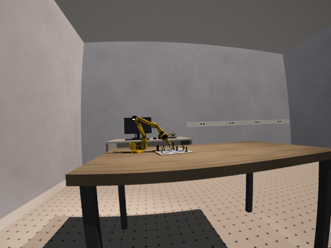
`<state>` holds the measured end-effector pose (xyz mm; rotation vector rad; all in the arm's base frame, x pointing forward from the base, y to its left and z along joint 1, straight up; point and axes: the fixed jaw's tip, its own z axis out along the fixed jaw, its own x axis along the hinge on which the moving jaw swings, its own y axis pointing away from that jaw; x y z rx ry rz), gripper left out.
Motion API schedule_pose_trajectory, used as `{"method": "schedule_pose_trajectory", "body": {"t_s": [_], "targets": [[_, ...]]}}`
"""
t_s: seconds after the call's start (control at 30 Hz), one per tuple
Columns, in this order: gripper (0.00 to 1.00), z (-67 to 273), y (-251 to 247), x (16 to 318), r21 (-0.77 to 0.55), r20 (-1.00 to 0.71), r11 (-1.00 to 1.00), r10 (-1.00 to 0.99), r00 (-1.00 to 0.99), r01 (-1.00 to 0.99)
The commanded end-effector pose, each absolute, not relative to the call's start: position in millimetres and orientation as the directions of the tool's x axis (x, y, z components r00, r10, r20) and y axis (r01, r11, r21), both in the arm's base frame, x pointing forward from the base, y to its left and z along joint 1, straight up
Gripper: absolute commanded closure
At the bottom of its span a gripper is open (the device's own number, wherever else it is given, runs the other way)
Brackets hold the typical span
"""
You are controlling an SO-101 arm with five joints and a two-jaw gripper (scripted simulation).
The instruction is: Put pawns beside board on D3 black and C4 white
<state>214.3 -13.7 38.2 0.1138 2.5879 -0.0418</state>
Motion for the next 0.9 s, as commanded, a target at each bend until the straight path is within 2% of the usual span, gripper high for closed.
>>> {"method": "schedule_pose_trajectory", "body": {"t_s": [0.0, 0.87], "targets": [[1.0, 32.5, -14.2, 213.3, -0.007, -0.519, 0.996, 0.073, -0.852, 0.09], [1.0, 23.7, -13.1, 206.8, -0.008, -0.518, 0.996, 0.071, -0.852, 0.088]]}}
